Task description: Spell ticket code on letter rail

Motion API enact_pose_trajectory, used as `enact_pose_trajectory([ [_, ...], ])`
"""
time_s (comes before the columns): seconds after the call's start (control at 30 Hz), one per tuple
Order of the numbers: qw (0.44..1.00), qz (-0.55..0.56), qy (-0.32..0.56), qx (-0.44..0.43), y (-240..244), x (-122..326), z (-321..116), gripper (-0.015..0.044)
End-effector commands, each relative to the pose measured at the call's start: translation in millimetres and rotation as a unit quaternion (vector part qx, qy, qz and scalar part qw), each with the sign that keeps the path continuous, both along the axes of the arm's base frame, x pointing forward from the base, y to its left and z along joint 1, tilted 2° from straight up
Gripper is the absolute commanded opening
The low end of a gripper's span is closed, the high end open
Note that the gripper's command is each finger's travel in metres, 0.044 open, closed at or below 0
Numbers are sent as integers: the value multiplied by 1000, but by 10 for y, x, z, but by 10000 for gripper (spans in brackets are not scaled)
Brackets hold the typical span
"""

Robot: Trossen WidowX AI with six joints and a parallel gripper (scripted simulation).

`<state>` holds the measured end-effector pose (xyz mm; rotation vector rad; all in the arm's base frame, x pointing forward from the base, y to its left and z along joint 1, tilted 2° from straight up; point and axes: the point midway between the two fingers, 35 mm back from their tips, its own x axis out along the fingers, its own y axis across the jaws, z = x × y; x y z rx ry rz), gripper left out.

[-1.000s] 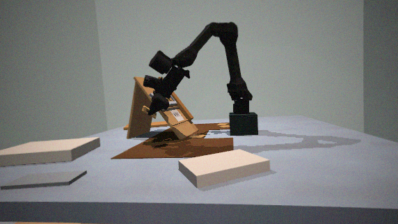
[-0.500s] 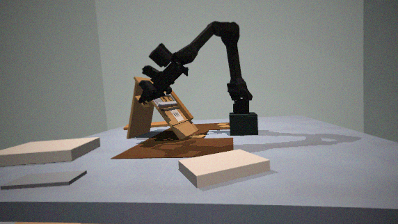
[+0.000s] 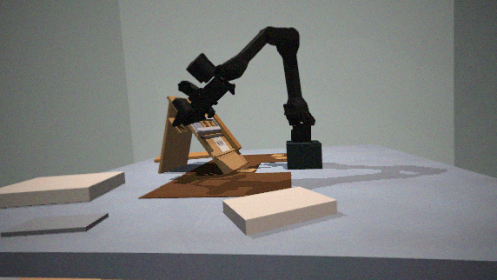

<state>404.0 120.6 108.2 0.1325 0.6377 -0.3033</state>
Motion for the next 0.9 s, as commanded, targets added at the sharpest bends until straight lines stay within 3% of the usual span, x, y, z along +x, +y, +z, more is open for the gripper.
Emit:
enact_pose_trajectory([
  [0.0,1000,-2,0,1,-20,-12,-13,0],
  [0.87,1000,-2,0,1,-144,-61,-32,0],
])
